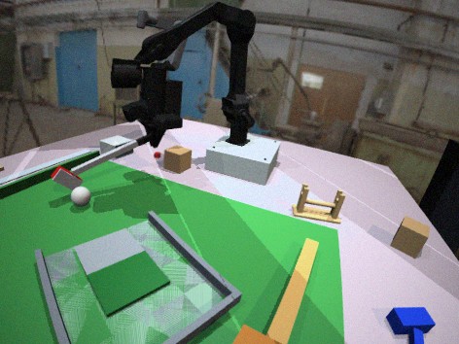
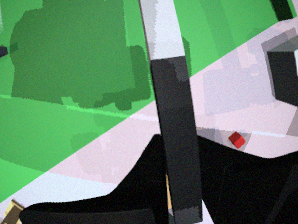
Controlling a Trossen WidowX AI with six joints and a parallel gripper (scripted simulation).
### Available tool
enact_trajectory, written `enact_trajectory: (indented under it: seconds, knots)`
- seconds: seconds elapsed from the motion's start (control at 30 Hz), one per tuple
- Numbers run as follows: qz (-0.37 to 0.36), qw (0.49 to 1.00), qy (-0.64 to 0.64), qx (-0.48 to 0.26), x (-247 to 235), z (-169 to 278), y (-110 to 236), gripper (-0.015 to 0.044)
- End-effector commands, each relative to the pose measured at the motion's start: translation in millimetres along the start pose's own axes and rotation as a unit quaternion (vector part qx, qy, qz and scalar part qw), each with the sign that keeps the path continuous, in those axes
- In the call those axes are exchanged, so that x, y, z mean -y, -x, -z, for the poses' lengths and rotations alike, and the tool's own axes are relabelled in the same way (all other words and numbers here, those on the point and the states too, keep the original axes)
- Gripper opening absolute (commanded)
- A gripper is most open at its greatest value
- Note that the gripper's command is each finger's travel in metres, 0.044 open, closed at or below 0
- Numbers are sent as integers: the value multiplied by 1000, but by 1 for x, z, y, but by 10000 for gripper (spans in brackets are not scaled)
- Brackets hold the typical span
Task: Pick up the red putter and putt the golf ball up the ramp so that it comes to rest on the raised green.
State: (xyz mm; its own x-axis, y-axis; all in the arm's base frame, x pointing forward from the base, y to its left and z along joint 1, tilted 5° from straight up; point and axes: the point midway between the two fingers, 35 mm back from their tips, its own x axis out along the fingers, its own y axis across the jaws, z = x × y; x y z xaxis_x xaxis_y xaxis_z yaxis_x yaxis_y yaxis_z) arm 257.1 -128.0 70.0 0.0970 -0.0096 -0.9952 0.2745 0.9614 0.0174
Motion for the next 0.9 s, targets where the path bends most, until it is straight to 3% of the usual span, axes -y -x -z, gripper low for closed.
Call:
enact_trajectory:
  seconds: [0.0, 0.5, 0.87]
  knots:
    - [2, 1000, -2, 3, 1, -1, -5, 0]
    - [0, 1000, 0, 0, 1, 0, -9, 0]
    - [3, 1000, -2, 2, 31, -1, -12, 0]
